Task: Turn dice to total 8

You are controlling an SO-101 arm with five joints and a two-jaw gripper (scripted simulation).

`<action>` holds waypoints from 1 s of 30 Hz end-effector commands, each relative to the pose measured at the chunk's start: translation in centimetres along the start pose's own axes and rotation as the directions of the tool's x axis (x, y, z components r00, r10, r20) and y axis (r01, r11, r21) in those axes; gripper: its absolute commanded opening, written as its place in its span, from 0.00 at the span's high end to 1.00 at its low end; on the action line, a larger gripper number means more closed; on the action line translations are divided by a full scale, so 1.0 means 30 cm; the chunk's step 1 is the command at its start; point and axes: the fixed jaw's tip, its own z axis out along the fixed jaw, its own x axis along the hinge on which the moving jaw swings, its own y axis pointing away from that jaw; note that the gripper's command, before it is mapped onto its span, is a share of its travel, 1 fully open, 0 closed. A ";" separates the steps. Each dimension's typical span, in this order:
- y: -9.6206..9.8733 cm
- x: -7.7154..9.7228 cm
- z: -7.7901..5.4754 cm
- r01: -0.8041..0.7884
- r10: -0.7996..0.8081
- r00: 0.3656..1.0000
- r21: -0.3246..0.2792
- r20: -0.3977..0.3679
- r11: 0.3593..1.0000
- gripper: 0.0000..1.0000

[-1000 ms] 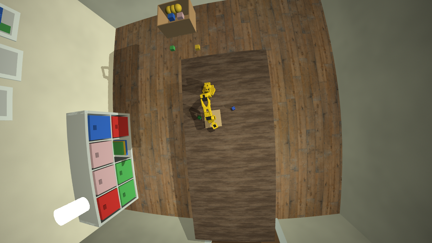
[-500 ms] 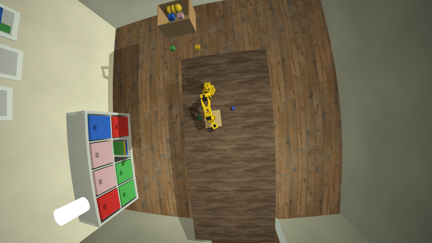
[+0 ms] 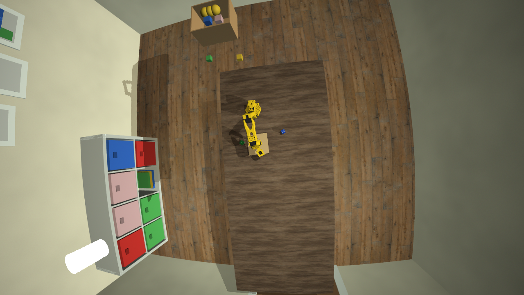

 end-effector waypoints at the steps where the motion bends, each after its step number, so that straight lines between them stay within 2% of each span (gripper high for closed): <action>1: 0.006 -0.010 -0.009 0.010 -0.010 1.000 0.004 0.020 1.000 0.67; 9: 0.005 -0.012 -0.026 0.010 -0.010 1.000 0.005 0.023 1.000 0.67; 17: 0.004 -0.018 -0.109 0.010 -0.010 0.999 0.008 0.035 1.000 0.67; 19: 0.004 -0.018 -0.109 0.010 -0.010 0.999 0.008 0.035 1.000 0.67; 25: 0.005 -0.013 -0.177 0.009 -0.010 0.999 0.011 0.045 1.000 0.67; 30: 0.006 -0.008 -0.206 0.009 -0.010 0.999 0.012 0.050 1.000 0.67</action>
